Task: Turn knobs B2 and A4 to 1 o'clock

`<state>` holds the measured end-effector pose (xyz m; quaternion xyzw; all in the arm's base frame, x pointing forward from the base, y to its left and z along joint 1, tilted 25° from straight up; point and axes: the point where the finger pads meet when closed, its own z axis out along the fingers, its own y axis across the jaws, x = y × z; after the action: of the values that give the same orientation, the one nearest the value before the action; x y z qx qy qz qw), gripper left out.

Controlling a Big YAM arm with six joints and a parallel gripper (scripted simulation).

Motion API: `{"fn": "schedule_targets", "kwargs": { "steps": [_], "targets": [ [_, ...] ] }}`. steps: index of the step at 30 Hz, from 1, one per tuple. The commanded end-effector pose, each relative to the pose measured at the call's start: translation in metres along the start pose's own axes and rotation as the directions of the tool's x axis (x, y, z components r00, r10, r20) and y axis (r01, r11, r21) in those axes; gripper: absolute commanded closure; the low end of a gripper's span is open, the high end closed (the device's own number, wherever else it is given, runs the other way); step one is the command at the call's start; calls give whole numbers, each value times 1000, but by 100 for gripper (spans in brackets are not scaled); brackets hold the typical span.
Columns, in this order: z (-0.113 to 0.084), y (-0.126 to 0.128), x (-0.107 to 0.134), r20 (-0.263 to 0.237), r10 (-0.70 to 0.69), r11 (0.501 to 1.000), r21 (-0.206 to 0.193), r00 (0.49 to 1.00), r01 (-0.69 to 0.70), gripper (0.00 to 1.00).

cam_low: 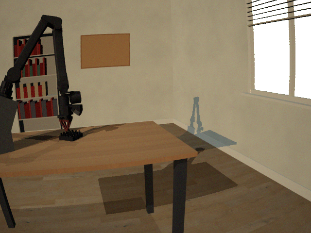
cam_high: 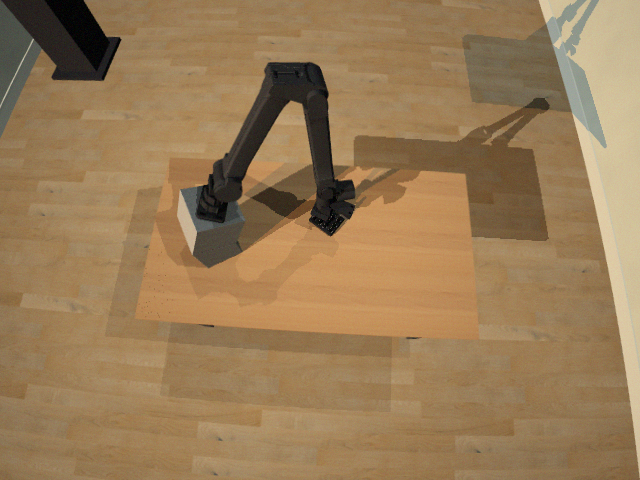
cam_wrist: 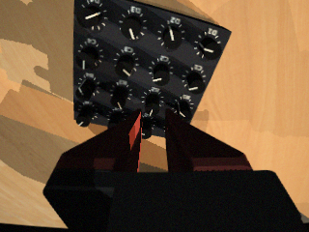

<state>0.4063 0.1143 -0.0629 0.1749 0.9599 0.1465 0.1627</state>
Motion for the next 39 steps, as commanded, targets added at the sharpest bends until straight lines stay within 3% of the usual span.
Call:
{"fn": "schedule_targets", "kwargs": {
  "steps": [1, 39],
  "targets": [
    [3, 9, -5, 14, 1, 1000, -10, 1000, -1, 82],
    [5, 7, -3, 11, 3, 1000, -7, 1000, -3, 82]
  ]
}}
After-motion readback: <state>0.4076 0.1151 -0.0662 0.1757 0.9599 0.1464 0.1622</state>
